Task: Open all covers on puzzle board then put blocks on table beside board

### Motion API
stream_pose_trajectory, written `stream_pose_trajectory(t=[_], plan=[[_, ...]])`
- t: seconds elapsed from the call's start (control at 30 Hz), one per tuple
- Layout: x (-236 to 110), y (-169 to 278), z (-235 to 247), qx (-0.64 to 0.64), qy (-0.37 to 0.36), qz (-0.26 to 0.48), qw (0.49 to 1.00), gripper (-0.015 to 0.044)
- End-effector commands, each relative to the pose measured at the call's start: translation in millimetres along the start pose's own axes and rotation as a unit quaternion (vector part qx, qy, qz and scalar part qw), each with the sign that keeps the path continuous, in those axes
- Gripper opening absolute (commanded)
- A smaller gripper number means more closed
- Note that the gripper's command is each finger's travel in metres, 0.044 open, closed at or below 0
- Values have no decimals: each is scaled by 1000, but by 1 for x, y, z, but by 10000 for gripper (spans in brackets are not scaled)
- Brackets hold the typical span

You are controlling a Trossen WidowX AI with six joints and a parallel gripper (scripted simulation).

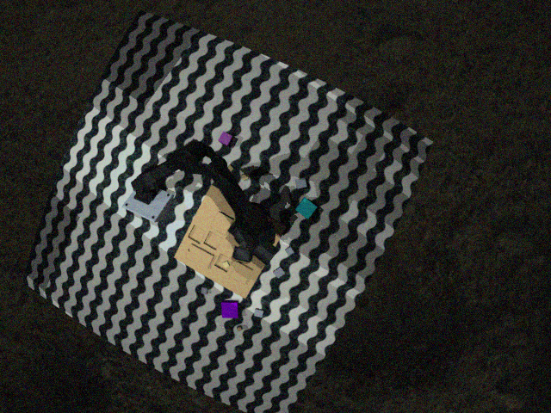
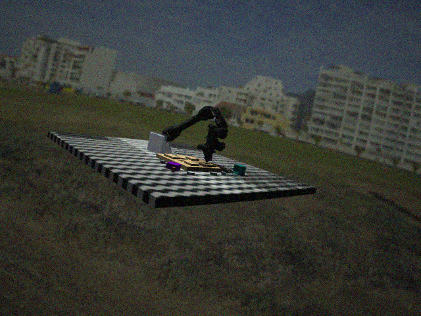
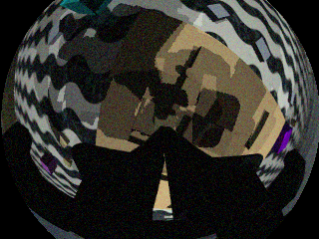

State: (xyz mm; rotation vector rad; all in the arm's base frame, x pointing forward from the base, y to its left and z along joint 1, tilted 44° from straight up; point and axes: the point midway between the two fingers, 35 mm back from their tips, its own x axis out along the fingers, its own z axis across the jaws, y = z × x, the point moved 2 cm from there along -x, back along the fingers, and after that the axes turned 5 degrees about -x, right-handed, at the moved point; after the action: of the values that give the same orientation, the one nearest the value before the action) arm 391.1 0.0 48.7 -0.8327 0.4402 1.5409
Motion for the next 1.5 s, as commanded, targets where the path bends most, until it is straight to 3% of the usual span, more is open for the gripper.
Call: stream_pose_trajectory(t=[0.0, 1.47], plan=[[0, -1, 0, -3, 2, 1, 1000, 0], [11, -1, -1, -3, 1, 1, 1000, 0]])
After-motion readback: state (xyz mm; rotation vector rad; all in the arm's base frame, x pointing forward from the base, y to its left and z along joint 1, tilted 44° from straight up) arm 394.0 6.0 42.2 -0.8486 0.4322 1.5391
